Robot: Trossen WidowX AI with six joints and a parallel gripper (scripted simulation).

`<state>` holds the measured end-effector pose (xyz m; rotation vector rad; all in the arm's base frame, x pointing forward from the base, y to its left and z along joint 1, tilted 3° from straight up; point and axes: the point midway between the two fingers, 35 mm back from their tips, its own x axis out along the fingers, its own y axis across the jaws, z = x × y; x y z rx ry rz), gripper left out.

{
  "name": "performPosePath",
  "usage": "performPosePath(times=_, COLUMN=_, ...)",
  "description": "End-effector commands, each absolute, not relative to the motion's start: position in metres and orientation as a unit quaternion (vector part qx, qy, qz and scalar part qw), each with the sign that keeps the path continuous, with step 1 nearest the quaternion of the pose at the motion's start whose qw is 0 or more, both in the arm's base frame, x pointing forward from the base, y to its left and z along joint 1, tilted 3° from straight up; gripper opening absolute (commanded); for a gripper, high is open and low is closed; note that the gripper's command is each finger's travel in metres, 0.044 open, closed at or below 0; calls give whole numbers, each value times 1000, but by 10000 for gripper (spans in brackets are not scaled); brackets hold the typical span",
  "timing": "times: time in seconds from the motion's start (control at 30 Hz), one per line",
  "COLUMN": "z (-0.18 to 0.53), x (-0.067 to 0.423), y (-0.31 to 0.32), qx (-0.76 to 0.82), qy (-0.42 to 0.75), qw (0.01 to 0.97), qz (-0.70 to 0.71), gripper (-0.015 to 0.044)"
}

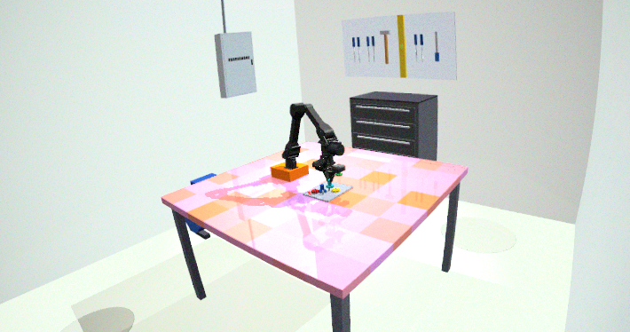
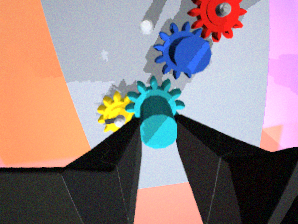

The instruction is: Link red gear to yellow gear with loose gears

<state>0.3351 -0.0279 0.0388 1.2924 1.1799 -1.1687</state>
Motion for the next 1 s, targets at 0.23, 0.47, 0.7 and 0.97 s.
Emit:
performPosePath(times=0.23, z=36, x=331, y=-29, qx=451, qy=560, qw=562, qz=-409, gripper=0)
performPosePath(times=0.47, z=30, x=332, y=-28, qx=465, qy=550, qw=551, qz=-423, gripper=0)
performPosePath(times=0.7, z=30, x=331, y=-27, qx=512, qy=510, qw=507, qz=-470, gripper=0)
performPosePath(times=0.97, z=29, x=331, y=-28, qx=566, qy=454, qw=446, qz=-524, gripper=0)
